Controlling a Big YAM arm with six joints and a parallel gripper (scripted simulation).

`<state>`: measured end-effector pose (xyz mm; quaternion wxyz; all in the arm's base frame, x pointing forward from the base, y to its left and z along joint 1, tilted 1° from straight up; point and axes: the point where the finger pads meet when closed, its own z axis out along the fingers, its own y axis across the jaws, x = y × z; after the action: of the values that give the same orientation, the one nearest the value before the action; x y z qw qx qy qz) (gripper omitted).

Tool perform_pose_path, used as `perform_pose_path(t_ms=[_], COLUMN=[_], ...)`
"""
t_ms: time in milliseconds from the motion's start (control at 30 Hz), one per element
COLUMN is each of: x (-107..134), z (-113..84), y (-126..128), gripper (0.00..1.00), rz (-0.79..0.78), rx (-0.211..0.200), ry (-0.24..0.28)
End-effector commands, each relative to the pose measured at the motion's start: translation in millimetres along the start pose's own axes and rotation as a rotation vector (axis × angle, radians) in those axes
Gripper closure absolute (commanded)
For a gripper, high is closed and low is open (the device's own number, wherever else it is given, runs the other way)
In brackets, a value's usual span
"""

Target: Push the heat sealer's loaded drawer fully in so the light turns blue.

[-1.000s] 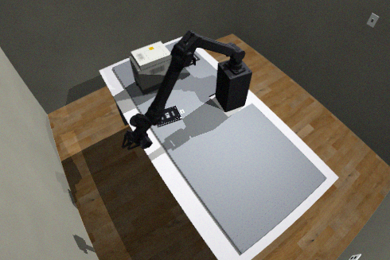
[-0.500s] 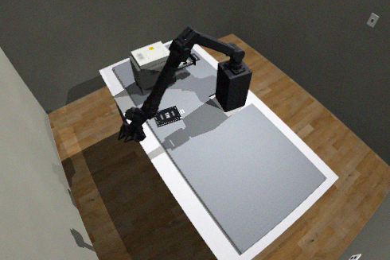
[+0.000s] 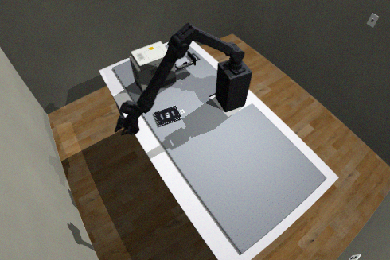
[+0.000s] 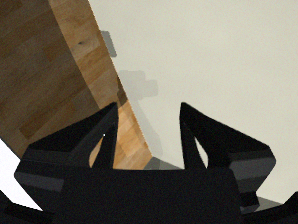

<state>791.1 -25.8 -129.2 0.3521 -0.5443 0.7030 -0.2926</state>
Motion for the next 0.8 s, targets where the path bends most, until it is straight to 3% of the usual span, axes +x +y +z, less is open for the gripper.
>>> perform_pose_path(t_ms=[0,200,267,333,433,533,767], x=[12,29,31,36,47,58,81], z=[-13.4,-17.0,-16.8,-16.4,-19.2,-21.8,-28.6], y=[-54,-49,-61,-83,-86,-89,-73], gripper=[0.55,0.55,0.55,0.55,0.55,0.55,0.55], rz=[0.033,0.011,0.01,0.088,0.15,0.149,0.127], rx=[0.061,0.044,0.069,0.081,0.067,0.065,0.033], ry=[0.0,0.005,0.0,0.032,0.066,0.06,0.069])
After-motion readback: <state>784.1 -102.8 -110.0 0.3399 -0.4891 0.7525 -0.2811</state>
